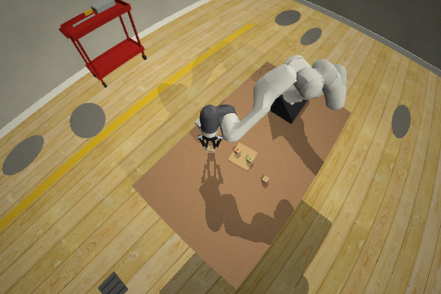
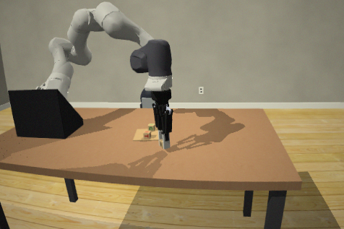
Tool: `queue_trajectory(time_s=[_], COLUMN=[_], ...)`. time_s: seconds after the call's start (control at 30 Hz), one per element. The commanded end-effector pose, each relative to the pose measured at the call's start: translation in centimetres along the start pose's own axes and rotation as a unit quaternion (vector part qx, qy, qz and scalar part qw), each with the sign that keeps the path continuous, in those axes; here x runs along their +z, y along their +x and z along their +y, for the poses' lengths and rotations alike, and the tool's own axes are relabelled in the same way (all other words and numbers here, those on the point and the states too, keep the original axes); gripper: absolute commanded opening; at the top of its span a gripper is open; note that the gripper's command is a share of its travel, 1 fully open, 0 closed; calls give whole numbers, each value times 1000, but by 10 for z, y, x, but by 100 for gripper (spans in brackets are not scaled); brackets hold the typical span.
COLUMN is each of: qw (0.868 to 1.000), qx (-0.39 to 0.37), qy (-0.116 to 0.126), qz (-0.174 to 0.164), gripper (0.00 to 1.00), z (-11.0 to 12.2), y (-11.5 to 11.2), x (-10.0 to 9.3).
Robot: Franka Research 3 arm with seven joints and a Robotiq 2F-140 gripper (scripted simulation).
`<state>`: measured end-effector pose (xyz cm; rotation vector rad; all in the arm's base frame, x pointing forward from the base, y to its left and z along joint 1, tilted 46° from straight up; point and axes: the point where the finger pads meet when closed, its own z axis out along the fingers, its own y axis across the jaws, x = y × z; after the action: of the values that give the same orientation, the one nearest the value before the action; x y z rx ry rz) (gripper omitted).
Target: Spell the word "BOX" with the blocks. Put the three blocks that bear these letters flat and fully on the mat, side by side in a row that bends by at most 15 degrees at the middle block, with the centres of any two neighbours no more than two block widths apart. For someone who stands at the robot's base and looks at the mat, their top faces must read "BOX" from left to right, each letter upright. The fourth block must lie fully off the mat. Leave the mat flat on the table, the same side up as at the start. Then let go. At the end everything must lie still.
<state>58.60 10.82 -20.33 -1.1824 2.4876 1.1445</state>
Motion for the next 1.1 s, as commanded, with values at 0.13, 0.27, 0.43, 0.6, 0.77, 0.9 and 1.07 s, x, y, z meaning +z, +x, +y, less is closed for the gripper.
queue_trajectory(time_s=[0.13, 0.27, 0.43, 0.6, 0.77, 0.9, 1.07], qw=[1000, 1000, 1000, 1000, 1000, 997, 995], qx=[2, 2, 2, 2, -2, -72, -101], qy=[-3, -3, -3, -3, -3, 0, 1], qz=[0, 0, 0, 0, 0, -4, -5], gripper=[16, 16, 16, 16, 16, 16, 16], z=[2, 2, 1, 1, 3, 27, 38], y=[0, 0, 0, 0, 0, -11, -15], x=[-47, -71, -79, -79, -79, -85, -86])
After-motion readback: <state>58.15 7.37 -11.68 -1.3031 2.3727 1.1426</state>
